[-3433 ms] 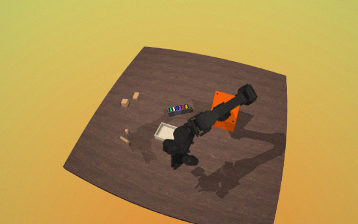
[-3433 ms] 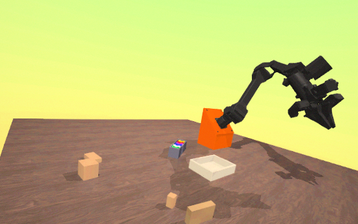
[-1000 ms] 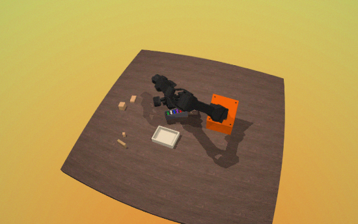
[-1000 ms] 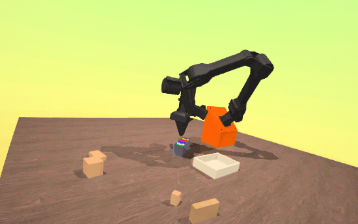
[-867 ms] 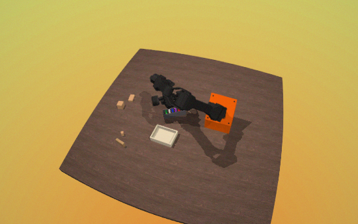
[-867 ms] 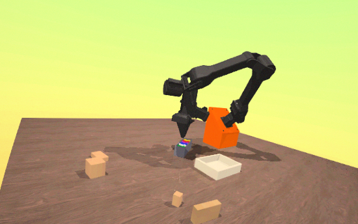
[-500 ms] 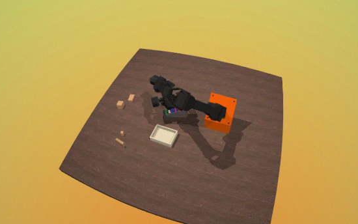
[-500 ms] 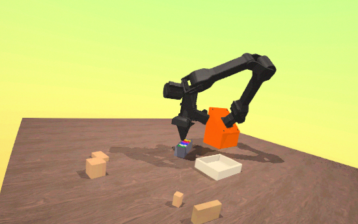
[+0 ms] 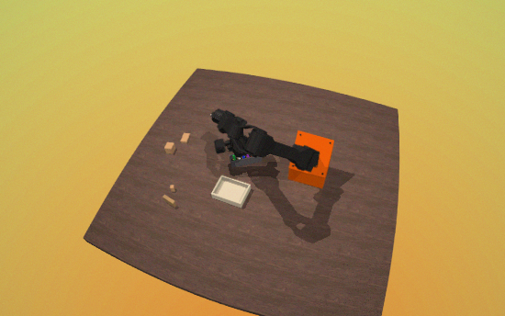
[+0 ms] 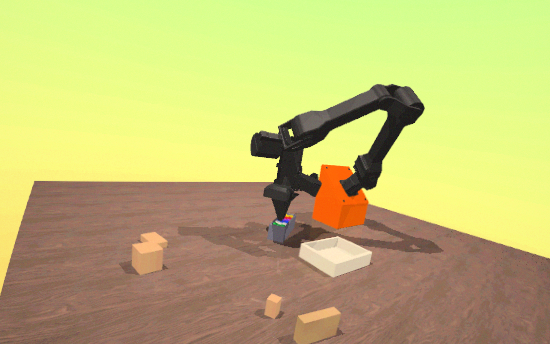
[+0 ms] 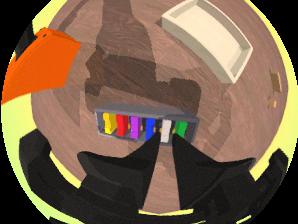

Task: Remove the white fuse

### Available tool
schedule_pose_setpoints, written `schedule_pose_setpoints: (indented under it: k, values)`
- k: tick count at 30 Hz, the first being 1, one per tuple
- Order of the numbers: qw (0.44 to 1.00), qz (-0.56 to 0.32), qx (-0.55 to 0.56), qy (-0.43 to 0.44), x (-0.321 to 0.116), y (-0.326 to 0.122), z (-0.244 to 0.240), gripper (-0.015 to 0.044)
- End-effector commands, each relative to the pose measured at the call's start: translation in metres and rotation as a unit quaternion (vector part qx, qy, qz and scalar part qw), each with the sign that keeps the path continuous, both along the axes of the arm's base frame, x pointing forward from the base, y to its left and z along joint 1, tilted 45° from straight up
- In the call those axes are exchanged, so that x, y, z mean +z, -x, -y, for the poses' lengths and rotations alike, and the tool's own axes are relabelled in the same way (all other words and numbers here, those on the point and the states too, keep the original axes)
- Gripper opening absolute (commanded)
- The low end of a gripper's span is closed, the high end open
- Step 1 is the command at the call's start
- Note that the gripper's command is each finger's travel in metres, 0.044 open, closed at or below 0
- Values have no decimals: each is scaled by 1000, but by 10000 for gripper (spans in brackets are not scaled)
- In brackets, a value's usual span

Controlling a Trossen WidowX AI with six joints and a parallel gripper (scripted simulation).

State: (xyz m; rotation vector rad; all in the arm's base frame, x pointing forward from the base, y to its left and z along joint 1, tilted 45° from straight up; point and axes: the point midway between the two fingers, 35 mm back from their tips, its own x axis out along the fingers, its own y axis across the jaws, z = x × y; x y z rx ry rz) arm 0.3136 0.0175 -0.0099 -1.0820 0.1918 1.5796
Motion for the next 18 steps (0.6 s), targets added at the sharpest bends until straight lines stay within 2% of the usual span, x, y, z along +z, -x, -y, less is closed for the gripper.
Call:
schedule_pose_setpoints:
  k: [1,18]
  values:
    - [1000,-2,-1,-2,-1,1,-2,72]
    - [1000,-2,-1,-3,-6,0,-7,72]
